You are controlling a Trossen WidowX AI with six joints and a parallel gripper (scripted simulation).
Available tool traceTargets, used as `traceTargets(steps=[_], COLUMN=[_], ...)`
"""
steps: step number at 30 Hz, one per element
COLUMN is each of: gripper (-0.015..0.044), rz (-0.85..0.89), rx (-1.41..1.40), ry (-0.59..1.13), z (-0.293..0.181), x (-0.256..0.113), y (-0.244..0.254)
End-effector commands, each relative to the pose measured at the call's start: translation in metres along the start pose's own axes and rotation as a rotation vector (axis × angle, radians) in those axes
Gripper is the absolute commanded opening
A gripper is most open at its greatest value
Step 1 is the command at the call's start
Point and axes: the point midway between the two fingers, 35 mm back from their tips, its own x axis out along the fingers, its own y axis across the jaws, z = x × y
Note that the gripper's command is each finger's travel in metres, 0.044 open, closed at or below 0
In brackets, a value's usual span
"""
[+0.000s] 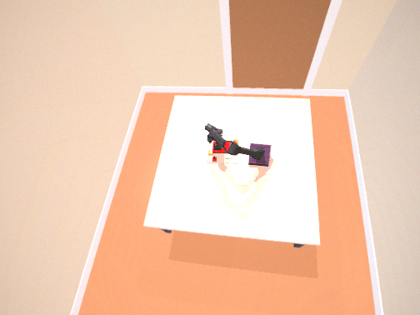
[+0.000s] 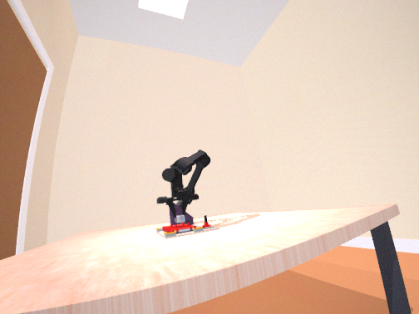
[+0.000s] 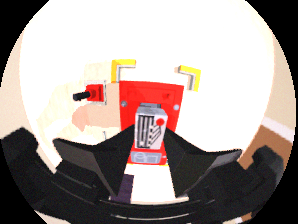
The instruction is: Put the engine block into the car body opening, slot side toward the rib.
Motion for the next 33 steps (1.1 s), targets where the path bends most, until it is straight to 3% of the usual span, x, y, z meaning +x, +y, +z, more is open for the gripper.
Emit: traceTargets(steps=[1,16,33], gripper=[0.016,0.016,0.016], rz=[-0.005,-0.005,-0.005], rx=[0.008,-0.114,-0.019], ry=[0.002,0.003,0.002], z=[-0.0003,-0.0004,-0.0005], x=[0.0001,0.0014,0.0052], y=[-0.0011,-0.0015,-0.0016])
